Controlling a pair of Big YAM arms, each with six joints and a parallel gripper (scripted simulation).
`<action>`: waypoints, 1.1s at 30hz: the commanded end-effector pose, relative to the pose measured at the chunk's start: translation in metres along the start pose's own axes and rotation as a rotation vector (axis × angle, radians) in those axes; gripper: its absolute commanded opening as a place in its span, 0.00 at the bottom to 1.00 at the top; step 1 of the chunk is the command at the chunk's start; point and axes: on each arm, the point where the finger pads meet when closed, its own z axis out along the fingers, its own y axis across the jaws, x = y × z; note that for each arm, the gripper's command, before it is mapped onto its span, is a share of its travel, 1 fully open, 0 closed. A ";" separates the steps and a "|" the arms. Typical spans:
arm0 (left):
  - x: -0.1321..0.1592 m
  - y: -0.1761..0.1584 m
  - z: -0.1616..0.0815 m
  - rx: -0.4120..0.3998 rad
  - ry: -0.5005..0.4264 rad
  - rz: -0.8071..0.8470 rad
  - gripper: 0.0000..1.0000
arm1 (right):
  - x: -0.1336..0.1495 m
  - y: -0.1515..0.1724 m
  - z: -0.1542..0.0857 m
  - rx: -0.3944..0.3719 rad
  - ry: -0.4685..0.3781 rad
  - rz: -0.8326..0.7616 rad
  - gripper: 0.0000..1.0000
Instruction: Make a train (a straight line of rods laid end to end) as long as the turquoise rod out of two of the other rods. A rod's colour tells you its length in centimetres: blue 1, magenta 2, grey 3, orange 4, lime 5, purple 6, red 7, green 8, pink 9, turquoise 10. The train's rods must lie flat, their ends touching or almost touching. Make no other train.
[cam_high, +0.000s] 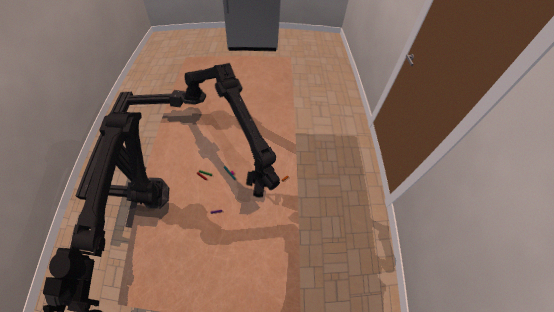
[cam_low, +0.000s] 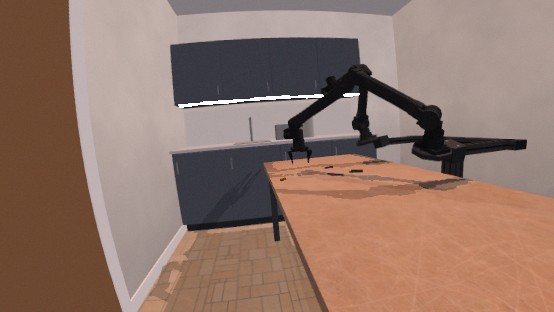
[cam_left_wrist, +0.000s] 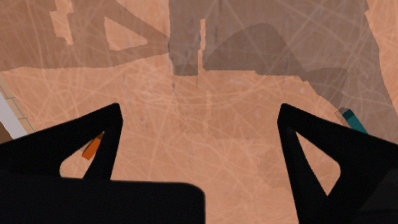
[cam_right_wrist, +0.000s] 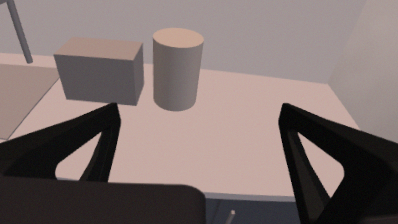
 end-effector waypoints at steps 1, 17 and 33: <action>0.006 0.023 -0.024 -0.041 -0.042 0.160 1.00 | -0.049 -0.006 -0.008 0.010 -0.074 -0.012 1.00; 0.047 0.057 -0.022 -0.049 -0.026 0.579 1.00 | -0.049 -0.006 -0.008 0.010 -0.074 -0.012 1.00; 0.045 0.058 -0.020 -0.053 -0.021 0.679 1.00 | -0.049 -0.006 -0.008 0.010 -0.074 -0.012 1.00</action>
